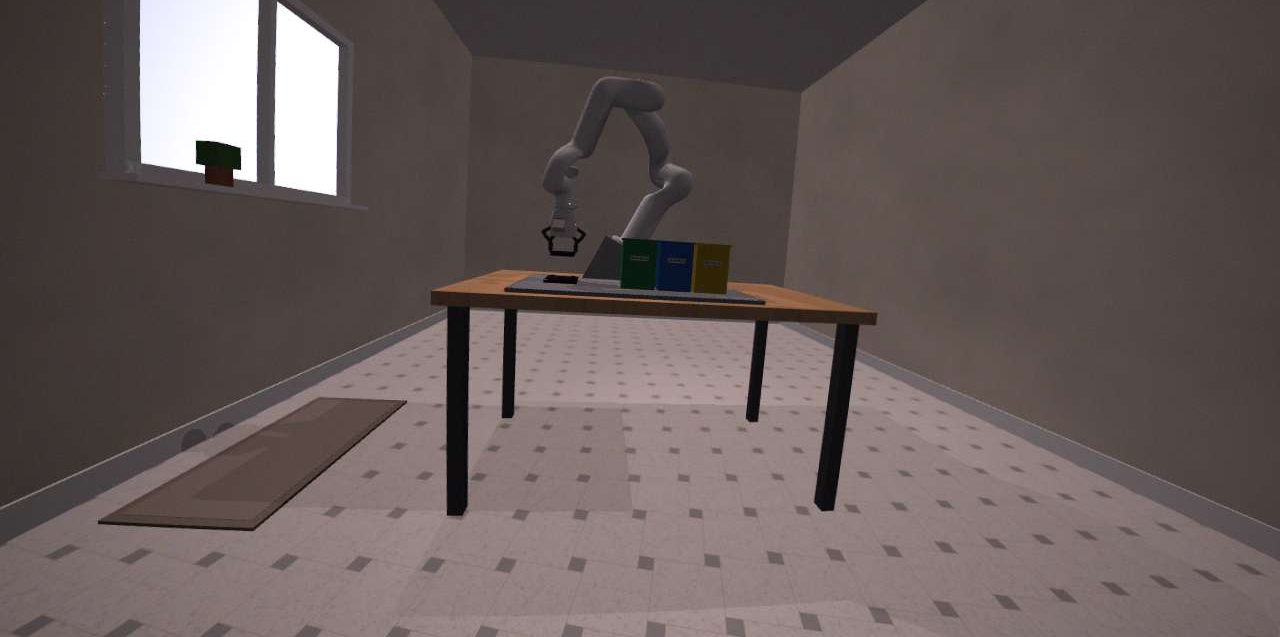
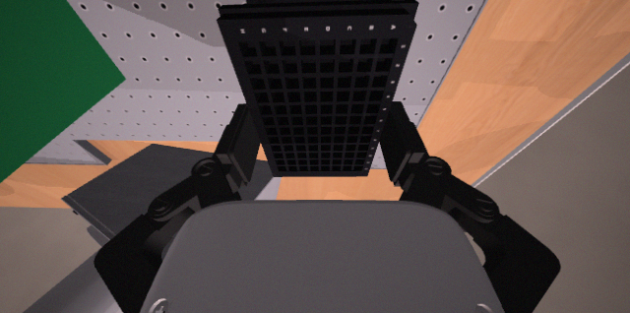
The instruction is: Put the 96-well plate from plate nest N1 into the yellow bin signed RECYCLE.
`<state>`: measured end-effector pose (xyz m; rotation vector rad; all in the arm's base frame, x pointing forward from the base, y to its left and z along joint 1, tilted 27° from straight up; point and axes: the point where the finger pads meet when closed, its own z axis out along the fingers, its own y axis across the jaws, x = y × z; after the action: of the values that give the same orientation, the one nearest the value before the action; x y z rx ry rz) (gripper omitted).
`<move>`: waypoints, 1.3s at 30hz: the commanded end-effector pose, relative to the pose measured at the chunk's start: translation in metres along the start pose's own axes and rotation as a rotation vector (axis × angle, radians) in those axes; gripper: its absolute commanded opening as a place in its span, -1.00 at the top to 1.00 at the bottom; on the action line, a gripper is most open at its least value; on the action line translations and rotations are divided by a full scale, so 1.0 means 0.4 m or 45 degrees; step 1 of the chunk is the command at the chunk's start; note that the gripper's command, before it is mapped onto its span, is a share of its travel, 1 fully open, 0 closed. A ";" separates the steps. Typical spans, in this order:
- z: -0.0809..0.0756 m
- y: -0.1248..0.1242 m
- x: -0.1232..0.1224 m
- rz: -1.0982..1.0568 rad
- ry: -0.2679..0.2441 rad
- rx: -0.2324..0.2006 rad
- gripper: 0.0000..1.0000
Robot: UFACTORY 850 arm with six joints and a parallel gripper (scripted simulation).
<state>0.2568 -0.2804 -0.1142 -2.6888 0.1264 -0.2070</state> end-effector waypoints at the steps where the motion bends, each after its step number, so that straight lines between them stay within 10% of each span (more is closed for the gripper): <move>1: -0.018 0.001 0.001 0.000 0.000 0.000 1.00; 39: -0.159 0.002 0.001 0.000 0.000 0.000 1.00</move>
<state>0.2475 -0.3038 -0.0641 -2.6878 0.1265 -0.2061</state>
